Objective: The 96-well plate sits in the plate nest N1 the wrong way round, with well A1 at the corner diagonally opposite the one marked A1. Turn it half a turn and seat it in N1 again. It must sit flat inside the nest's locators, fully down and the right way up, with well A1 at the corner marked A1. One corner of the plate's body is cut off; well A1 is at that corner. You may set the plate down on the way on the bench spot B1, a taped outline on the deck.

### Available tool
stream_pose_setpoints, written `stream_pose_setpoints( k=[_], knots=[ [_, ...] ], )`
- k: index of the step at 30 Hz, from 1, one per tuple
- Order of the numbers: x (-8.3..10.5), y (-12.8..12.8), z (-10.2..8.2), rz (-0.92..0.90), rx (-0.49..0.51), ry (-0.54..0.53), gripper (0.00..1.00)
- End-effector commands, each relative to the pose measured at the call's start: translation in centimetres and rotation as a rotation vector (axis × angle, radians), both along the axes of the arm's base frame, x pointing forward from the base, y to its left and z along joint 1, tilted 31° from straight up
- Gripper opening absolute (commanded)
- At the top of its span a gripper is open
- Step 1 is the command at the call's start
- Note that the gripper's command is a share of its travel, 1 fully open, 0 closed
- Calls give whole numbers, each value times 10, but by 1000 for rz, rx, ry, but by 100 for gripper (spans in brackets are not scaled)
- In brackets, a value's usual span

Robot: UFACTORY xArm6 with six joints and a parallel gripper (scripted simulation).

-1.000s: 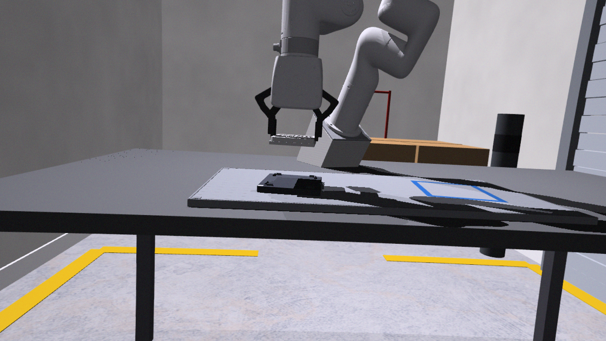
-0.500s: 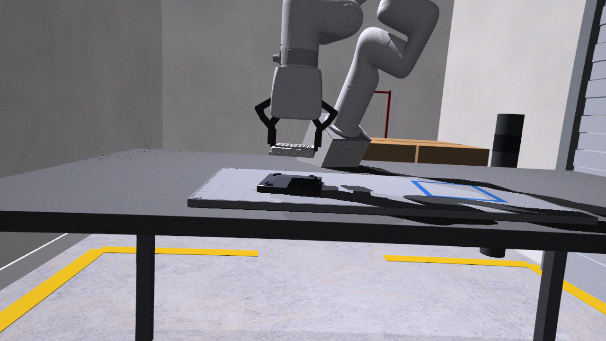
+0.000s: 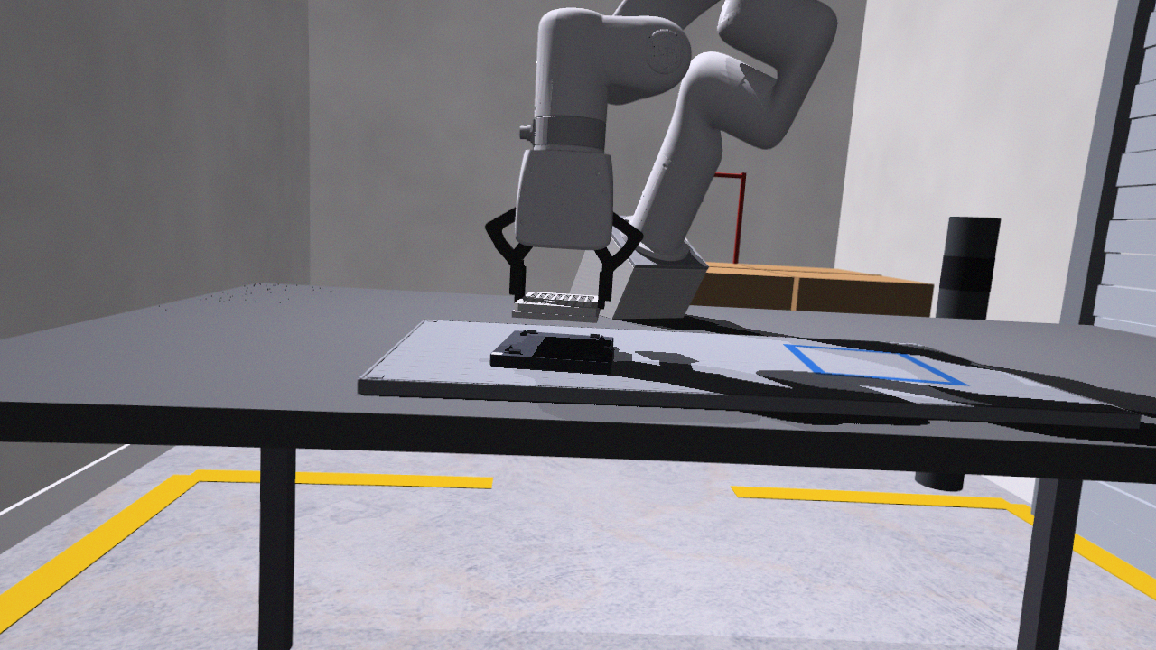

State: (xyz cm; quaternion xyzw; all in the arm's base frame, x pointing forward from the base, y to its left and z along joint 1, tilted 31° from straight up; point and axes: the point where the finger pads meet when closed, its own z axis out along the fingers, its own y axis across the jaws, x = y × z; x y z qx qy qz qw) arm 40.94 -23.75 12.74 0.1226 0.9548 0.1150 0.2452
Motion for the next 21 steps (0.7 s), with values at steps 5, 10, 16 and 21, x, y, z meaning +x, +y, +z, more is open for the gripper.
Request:
stream_pose_setpoints(
  k=[5, 10, 16, 21],
  knots=[
    [8, 2, -12, -1, -2, -3, 0],
    [11, 3, -17, -1, -2, -3, 0],
    [12, 3, -19, -1, -2, -3, 0],
    [12, 3, -19, -1, -2, -3, 0]
  ],
)
